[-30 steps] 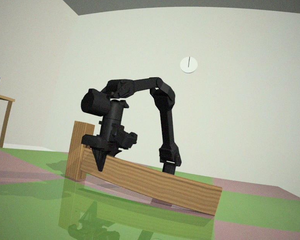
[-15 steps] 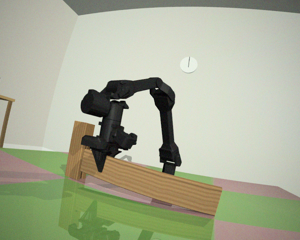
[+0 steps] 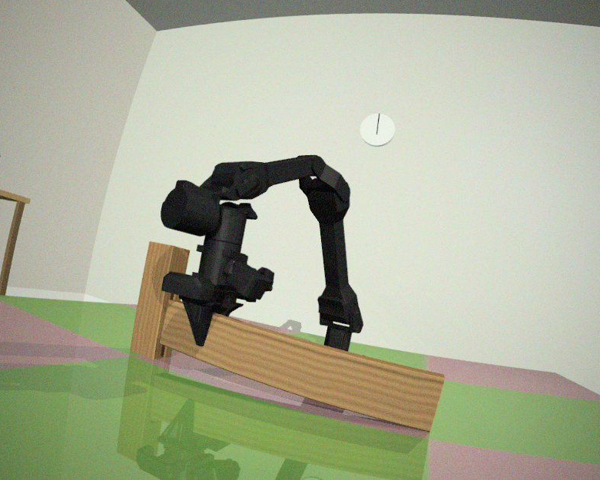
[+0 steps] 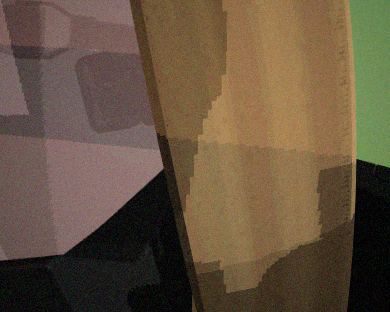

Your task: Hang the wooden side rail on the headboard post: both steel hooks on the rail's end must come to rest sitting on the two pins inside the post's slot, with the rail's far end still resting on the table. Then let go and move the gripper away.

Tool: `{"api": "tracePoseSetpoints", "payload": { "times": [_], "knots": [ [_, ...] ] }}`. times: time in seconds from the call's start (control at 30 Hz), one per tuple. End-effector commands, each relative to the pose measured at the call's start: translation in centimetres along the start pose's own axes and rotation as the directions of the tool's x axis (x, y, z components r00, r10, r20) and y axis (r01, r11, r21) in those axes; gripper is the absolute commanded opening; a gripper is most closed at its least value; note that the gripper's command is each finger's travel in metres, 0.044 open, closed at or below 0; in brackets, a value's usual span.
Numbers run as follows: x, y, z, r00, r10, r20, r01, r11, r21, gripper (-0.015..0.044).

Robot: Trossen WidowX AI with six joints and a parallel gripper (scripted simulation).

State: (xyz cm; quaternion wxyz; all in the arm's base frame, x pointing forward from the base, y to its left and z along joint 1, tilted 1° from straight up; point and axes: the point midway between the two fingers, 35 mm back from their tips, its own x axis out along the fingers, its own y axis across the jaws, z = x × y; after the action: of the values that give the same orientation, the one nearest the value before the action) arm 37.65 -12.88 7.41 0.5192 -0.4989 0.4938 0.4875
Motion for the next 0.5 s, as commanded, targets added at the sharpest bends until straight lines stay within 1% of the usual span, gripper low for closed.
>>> {"api": "tracePoseSetpoints", "payload": {
  "times": [0.0,0.47],
  "knots": [
    [0.02,-0.04,-0.07,1.0,-0.002,-0.005,0.002,1.0,0.004,0.0],
    [0.26,-0.04,-0.07,1.0,-0.002,-0.005,0.002,1.0,0.004,0.0]
  ]
}}
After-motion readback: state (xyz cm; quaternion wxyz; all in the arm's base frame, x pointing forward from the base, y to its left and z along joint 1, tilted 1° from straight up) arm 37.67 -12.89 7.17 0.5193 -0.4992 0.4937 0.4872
